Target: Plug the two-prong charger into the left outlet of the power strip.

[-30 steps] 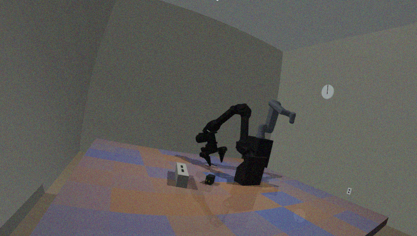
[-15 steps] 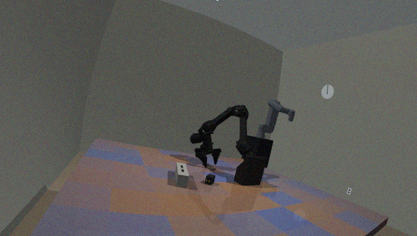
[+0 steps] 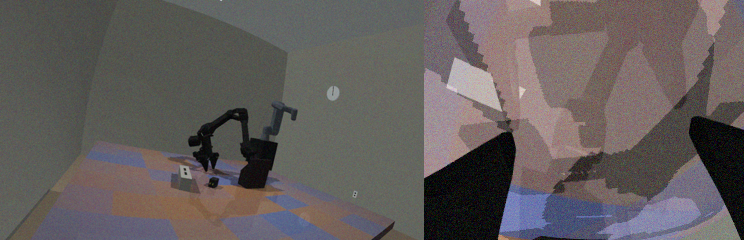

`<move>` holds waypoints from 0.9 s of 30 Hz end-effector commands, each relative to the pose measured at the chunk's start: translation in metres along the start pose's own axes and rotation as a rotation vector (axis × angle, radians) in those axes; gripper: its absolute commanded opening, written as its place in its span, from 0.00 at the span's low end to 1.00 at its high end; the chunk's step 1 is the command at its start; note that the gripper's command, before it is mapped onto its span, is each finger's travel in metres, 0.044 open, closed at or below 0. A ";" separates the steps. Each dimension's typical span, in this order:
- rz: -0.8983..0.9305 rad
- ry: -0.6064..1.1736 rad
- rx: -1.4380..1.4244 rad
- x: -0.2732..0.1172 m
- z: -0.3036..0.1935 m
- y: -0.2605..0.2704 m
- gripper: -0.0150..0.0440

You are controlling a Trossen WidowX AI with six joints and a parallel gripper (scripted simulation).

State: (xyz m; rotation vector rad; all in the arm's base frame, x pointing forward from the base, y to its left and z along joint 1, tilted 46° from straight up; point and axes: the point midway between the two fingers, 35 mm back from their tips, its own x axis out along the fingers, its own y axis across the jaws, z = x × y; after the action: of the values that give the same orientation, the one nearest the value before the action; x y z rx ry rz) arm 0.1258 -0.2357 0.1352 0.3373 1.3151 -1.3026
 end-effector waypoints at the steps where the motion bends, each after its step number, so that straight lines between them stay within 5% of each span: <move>1: -0.001 0.001 -0.085 0.001 -0.001 0.015 1.00; 27: -0.015 -0.026 -0.559 -0.005 -0.025 0.104 1.00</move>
State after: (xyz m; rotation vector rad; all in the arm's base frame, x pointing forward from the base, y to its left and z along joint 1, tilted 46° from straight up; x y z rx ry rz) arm 0.1936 -0.1855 0.0894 -0.0267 1.5672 -0.9400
